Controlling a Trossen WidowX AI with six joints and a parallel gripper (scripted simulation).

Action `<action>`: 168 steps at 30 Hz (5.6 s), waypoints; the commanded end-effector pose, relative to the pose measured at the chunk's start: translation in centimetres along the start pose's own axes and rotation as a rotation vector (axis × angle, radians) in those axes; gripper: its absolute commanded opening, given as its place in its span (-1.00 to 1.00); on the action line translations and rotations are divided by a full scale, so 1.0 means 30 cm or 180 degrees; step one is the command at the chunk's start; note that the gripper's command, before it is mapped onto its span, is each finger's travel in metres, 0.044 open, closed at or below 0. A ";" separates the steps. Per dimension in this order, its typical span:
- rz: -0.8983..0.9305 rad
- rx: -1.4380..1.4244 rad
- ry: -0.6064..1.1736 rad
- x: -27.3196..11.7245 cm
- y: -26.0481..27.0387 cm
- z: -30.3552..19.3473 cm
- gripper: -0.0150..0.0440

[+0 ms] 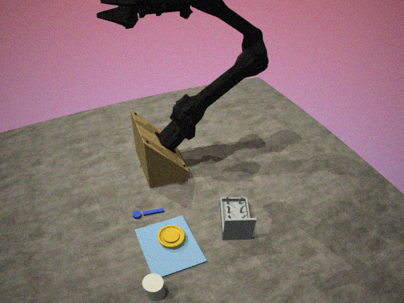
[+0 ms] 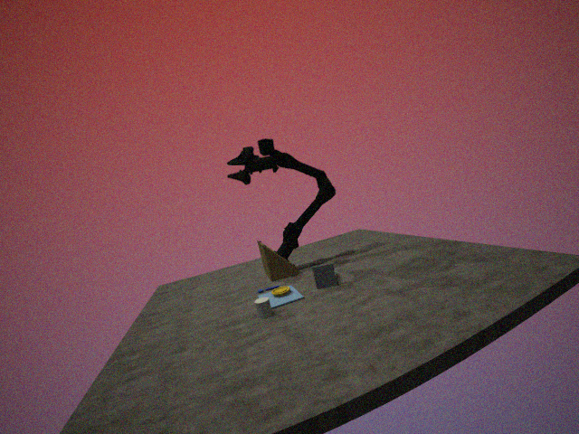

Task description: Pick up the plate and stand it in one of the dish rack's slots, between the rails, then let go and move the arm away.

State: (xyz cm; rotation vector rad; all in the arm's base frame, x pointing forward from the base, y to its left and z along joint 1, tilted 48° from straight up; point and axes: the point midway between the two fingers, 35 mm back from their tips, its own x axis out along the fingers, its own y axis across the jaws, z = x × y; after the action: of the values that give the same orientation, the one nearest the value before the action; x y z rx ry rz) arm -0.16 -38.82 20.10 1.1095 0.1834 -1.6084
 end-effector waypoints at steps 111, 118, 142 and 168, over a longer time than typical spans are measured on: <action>0.2692 -0.4875 0.5141 -0.042 0.050 -1.683 0.86; 0.2694 -0.4873 0.5144 -0.047 0.030 -1.715 0.86; 0.2698 -0.4870 0.5150 -0.053 0.004 -1.752 0.61; 0.2612 -0.4862 0.5118 -0.023 0.175 -1.508 -0.49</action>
State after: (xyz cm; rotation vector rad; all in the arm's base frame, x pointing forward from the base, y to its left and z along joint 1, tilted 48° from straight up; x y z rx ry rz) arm 29.18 -10.57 -3.06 0.6883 1.4433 0.6034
